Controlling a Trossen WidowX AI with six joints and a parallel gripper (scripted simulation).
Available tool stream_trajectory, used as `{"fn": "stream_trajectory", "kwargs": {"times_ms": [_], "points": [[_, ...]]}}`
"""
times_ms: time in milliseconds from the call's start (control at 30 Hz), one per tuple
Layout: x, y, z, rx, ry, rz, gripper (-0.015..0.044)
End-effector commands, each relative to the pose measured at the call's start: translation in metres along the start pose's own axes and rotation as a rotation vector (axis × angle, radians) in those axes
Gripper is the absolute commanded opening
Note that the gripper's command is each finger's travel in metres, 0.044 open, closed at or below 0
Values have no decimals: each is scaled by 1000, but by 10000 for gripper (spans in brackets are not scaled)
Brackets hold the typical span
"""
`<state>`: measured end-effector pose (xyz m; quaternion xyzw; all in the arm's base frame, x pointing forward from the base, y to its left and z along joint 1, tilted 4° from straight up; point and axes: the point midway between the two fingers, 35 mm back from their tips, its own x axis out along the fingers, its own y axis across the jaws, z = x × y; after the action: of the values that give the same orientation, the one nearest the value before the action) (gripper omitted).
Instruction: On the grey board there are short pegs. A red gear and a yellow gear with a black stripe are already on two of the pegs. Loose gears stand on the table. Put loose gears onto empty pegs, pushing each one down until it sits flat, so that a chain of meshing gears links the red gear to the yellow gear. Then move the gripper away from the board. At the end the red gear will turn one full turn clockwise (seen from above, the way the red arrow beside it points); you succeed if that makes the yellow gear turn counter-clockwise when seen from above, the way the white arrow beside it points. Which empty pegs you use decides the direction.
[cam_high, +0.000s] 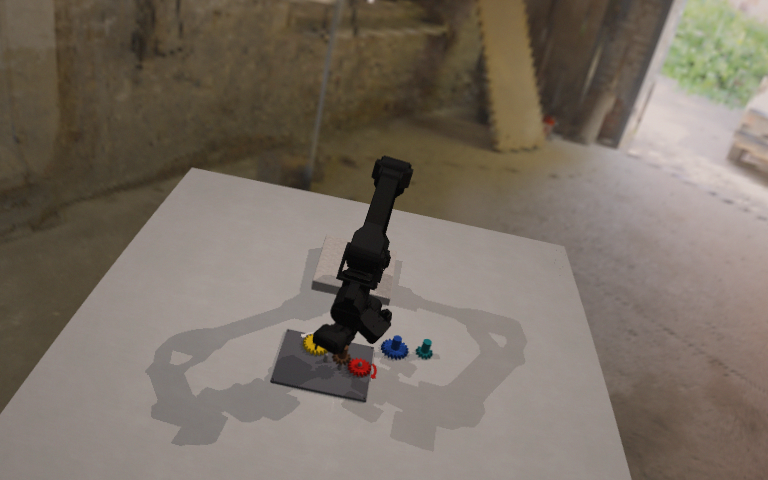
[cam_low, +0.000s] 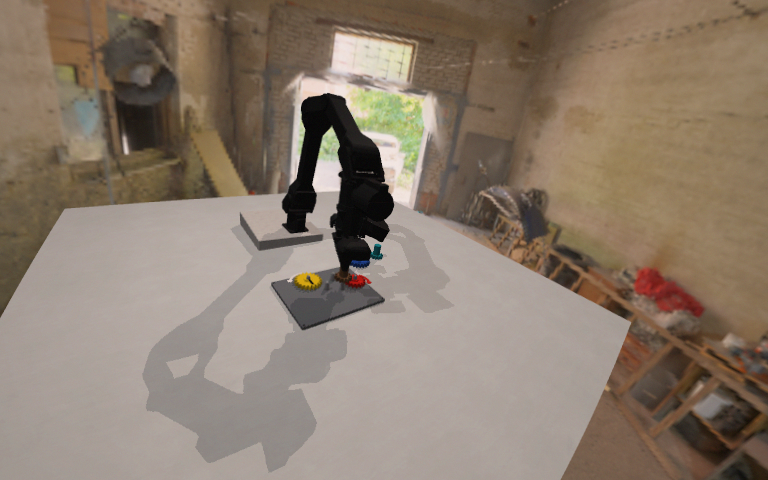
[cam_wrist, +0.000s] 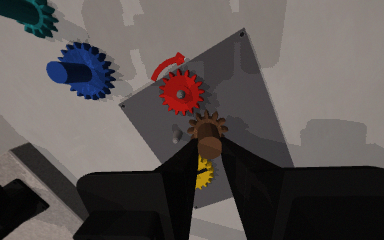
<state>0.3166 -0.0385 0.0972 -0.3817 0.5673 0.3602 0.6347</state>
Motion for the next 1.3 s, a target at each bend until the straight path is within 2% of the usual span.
{"fn": "stream_trajectory", "kwargs": {"times_ms": [0, 367, 533, 767, 1267], "points": [[7, 0, 1, 43, -2, 4, 0], [24, 1, 1, 331, -2, 4, 0], [20, 1, 0, 442, -2, 4, 0], [21, 0, 1, 362, -2, 4, 0], [24, 0, 0, -41, -3, 4, 0]]}}
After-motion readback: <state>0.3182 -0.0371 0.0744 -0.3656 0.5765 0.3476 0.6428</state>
